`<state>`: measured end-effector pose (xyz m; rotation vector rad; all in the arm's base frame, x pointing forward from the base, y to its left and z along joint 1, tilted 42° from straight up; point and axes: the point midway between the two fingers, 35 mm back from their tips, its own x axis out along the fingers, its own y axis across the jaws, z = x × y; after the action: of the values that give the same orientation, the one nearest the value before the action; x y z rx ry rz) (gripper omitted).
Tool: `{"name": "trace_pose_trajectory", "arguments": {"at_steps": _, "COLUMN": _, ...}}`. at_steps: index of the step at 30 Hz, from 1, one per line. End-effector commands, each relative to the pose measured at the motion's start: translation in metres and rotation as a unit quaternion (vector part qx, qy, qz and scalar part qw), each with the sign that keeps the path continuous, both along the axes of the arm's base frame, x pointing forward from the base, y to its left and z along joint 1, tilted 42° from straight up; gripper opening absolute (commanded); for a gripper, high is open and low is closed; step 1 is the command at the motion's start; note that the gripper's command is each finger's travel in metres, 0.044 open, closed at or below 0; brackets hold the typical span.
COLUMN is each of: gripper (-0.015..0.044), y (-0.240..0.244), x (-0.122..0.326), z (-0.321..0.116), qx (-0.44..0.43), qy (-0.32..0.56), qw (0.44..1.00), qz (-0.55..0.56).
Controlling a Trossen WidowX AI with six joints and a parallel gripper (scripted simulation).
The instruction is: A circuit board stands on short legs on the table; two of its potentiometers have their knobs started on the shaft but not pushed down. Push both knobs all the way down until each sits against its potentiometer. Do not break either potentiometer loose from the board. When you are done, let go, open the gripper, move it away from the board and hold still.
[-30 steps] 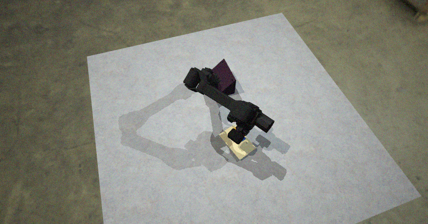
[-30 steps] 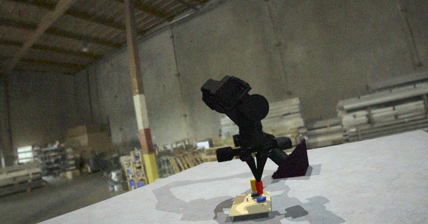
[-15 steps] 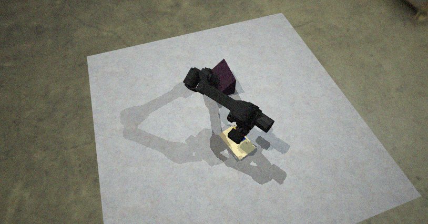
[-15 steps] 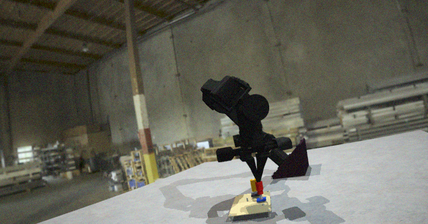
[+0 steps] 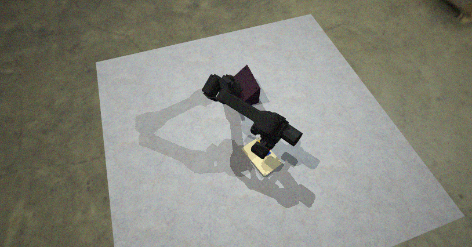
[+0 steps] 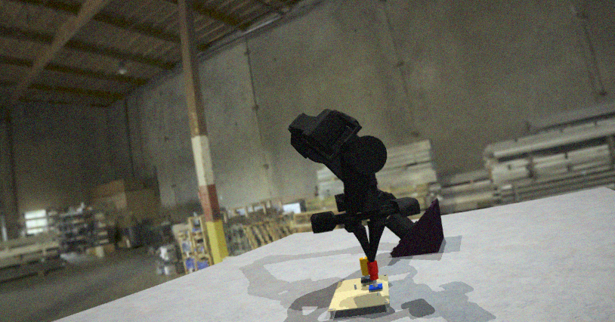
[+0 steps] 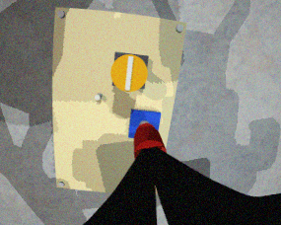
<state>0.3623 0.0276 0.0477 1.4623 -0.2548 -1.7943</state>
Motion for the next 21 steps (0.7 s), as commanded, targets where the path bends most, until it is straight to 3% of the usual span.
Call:
{"name": "trace_pose_trajectory", "arguments": {"at_steps": 1, "gripper": 0.0, "y": -0.0078, "x": 0.0006, "z": -0.0076, "qx": -0.005, "qy": 0.002, "qw": 1.0, "qz": -0.006}}
{"name": "trace_pose_trajectory", "arguments": {"at_steps": 21, "gripper": 0.0, "y": -0.0095, "x": 0.0006, "z": -0.0096, "qx": -0.006, "qy": 0.002, "qw": 1.0, "qz": -0.008}}
